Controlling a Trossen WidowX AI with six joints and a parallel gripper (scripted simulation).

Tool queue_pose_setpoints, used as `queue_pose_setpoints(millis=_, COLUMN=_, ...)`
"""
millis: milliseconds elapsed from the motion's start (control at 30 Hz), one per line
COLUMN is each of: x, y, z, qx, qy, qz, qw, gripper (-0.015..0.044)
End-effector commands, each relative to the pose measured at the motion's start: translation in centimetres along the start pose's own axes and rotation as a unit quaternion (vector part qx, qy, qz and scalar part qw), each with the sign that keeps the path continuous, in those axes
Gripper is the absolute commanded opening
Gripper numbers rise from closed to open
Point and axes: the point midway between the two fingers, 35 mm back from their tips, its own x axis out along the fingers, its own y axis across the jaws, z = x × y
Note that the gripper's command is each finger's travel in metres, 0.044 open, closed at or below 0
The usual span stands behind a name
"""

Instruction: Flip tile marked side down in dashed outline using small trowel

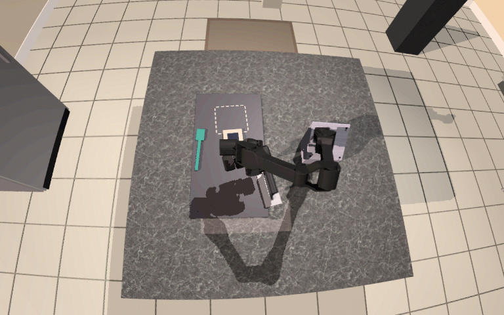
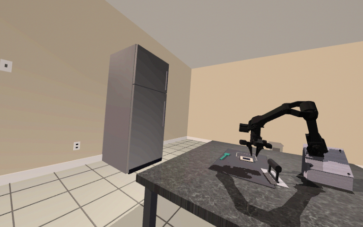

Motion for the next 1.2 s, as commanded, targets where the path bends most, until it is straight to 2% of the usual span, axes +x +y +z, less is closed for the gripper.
queue_pose_setpoints(millis=0, x=-0.1, y=0.2, z=0.3, qx=0.039, qy=0.000, qz=0.000, qw=0.999, gripper=0.0231)
queue_pose_setpoints(millis=67, x=-0.2, y=0.3, z=0.5, qx=0.074, qy=0.000, qz=0.001, qw=0.997, gripper=0.0270)
queue_pose_setpoints(millis=567, x=-0.8, y=1.5, z=2.3, qx=0.330, qy=0.000, qz=0.001, qw=0.944, gripper=0.0270)
queue_pose_setpoints(millis=867, x=-1.2, y=2.2, z=3.3, qx=0.474, qy=0.001, qz=0.002, qw=0.881, gripper=0.0270)
queue_pose_setpoints(millis=1167, x=-1.5, y=3.0, z=4.2, qx=0.606, qy=0.001, qz=0.002, qw=0.796, gripper=0.0270)
